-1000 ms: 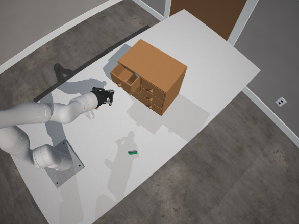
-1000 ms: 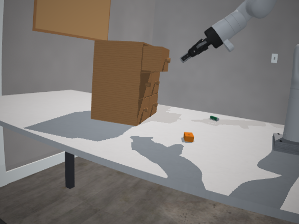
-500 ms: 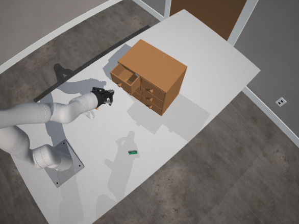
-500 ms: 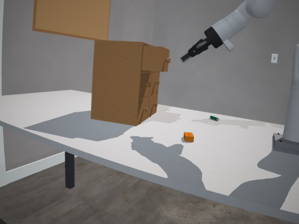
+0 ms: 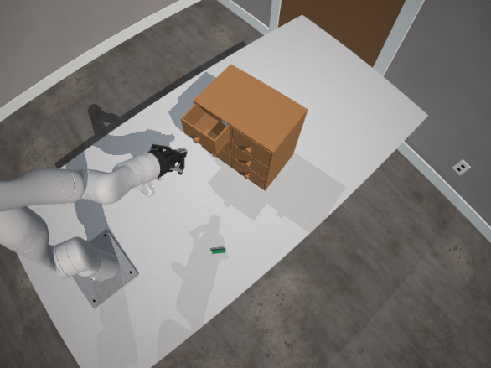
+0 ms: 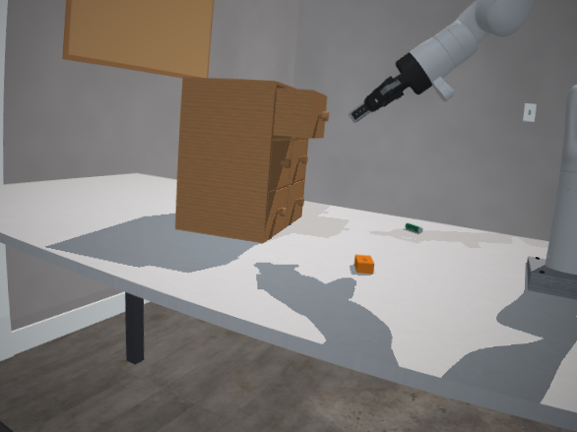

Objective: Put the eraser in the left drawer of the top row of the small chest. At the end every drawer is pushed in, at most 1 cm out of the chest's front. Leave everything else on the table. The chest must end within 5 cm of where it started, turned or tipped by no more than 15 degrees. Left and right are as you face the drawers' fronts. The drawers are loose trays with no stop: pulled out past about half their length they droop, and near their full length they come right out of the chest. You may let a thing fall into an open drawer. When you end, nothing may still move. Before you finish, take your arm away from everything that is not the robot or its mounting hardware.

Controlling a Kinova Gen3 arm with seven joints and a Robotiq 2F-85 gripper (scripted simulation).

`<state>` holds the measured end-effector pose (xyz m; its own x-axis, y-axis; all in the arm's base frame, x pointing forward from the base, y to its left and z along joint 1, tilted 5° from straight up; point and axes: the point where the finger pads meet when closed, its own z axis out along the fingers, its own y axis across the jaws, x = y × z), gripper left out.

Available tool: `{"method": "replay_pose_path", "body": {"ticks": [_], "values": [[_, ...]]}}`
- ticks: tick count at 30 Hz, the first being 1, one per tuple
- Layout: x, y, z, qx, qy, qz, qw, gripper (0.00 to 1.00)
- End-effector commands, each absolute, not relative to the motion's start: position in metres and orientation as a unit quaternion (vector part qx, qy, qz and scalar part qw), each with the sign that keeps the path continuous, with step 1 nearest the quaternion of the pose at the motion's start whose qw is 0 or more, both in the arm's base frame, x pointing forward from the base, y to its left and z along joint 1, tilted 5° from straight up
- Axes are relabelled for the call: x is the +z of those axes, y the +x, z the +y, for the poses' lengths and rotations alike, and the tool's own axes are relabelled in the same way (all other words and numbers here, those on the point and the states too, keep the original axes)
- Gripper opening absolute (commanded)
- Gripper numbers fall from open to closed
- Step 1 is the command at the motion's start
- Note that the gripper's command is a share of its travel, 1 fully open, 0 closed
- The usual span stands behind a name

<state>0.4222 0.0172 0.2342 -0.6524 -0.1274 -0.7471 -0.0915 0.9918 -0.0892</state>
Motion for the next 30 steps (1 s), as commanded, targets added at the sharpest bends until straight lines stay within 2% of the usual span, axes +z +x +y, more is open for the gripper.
{"method": "replay_pose_path", "body": {"ticks": [1, 30], "values": [[0.2338, 0.4218, 0.0174, -0.02, -0.058, 0.908, 0.414, 0.0], [0.2361, 0.4244, 0.0171, -0.02, -0.058, 0.908, 0.415, 0.0]]}}
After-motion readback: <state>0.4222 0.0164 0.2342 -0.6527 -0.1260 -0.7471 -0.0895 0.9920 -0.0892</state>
